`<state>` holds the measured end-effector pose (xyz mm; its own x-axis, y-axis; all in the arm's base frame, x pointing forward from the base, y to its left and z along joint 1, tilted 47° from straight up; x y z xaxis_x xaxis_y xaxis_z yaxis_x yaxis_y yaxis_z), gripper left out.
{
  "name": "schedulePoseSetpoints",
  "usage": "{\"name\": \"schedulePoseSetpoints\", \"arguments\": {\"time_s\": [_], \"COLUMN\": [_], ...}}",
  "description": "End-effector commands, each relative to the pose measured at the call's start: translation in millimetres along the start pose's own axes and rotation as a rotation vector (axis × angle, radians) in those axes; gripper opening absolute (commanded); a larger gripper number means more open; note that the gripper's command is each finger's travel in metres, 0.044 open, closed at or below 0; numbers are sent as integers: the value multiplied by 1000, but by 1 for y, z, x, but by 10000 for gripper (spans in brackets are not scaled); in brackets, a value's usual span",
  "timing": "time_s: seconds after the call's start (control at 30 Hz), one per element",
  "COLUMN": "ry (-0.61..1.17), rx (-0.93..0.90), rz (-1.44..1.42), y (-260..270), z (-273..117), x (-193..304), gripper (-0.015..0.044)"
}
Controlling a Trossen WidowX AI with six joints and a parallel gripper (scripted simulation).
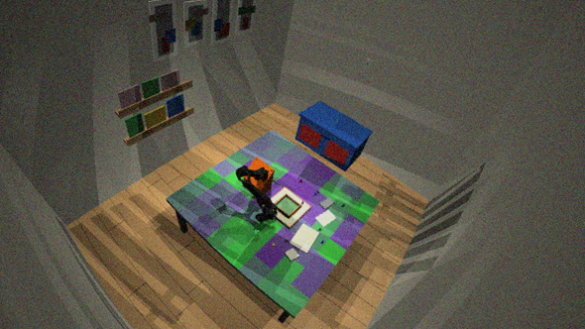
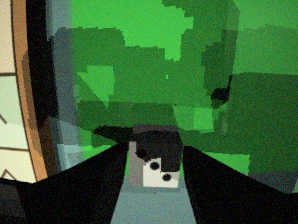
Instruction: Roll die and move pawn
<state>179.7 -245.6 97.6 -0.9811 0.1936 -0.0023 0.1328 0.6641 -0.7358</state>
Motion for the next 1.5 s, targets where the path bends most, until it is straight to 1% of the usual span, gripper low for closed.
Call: {"name": "schedulePoseSetpoints", "arguments": {"time_s": [0.0,0.17,0.27,0.6,0.97,1.13,1.47], "ry": [-3,-3,-3,-1,-3,-4,-12], "rx": [-3,-3,-5,-23,-10,-9,-25], "rz": [-4,-4,-3,0,-3,-25,-346], "y": [0,0,1,7,9,11,47], "z": [0,0,-3,-57,-118,-121,-113], "x": [0,0,-1,-10,-3,-4,-26], "gripper": [104,71,0,0,0,0,0]}}
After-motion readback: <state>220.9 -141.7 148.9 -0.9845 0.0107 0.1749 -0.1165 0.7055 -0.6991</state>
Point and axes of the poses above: the point midway between the two fingers, 35 mm back from their tips, its own z axis out along the fingers, its own y axis across the jaws, x = y × z, the point moved 5 cm from there along -z, back along the fingers, and after that the axes turned 3 degrees about -z, right-handed, at the moved point
